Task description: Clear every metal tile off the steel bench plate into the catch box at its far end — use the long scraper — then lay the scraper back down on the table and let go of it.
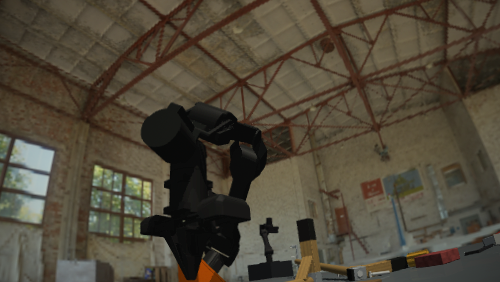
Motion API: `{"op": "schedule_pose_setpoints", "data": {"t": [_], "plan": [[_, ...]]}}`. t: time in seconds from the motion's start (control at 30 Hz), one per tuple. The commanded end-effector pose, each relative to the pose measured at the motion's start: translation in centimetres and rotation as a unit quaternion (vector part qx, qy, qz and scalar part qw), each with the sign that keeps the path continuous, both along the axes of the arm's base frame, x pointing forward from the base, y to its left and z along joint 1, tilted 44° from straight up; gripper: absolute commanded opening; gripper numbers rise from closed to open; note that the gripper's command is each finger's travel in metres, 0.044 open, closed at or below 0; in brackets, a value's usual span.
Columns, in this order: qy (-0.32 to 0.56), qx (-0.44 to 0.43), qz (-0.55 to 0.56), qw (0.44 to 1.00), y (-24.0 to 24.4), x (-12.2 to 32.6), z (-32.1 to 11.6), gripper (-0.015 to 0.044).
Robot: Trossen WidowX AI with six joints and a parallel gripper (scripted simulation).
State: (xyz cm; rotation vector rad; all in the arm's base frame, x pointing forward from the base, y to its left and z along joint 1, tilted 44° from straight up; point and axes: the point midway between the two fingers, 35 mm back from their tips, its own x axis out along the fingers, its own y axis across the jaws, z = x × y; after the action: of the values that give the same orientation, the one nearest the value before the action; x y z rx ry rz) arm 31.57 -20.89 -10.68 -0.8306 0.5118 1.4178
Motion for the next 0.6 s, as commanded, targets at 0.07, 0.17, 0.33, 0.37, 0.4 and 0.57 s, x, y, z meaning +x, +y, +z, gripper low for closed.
{"op": "schedule_pose_setpoints", "data": {"t": [0.07, 0.17, 0.33, 0.37, 0.4, 0.57], "plan": [[0.000, 0.005, 0.000, 1.000, 1.0, 0.0, -0.9, 0.0000], [-0.001, 0.006, 0.002, 1.000, 1.6, -0.1, -1.3, 0.0000], [-0.001, 0.008, 0.005, 1.000, 2.5, -0.2, -2.1, 0.0000], [-0.001, 0.009, 0.006, 1.000, 2.7, -0.2, -2.3, 0.0000], [-0.001, 0.009, 0.007, 1.000, 2.9, -0.2, -2.4, 0.0000], [-0.002, 0.009, 0.007, 1.000, 2.8, 0.0, -2.4, 0.0000]]}}
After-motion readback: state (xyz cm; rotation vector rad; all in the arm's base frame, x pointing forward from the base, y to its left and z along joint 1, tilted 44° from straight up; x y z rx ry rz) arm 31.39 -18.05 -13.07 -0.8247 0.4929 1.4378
